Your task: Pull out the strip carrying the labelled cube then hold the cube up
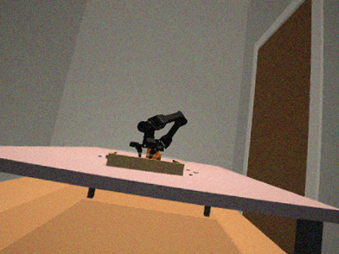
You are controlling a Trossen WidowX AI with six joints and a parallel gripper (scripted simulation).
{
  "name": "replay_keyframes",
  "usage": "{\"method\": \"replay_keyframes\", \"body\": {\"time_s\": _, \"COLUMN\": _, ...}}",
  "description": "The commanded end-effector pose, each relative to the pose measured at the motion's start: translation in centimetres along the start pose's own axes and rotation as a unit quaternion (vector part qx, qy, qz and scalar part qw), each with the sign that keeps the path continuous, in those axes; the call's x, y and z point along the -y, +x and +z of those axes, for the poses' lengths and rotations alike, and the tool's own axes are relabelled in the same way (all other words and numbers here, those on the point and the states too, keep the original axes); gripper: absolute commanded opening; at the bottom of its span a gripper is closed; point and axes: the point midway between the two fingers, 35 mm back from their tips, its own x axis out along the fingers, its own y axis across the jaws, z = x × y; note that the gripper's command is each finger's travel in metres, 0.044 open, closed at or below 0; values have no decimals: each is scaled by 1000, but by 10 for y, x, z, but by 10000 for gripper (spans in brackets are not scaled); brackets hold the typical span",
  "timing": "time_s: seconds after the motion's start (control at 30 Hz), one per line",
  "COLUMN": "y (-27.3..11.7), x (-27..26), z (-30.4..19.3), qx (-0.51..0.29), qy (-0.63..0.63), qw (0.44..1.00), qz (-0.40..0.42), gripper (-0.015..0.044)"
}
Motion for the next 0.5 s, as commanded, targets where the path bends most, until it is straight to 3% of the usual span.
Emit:
{"method": "replay_keyframes", "body": {"time_s": 0.0, "y": 0, "x": 0, "z": 0, "qx": 0, "qy": 0, "qw": 1000, "qz": 0, "gripper": 171}}
{"method": "replay_keyframes", "body": {"time_s": 0.23, "y": 0, "x": 0, "z": 0, "qx": 0, "qy": 0, "qw": 1000, "qz": 0, "gripper": 105}}
{"method": "replay_keyframes", "body": {"time_s": 0.37, "y": -2, "x": -1, "z": -2, "qx": 0, "qy": 0, "qw": 1000, "qz": 0, "gripper": 0}}
{"method": "replay_keyframes", "body": {"time_s": 0.47, "y": -12, "x": -5, "z": -13, "qx": -1, "qy": 1, "qw": 1000, "qz": 0, "gripper": 0}}
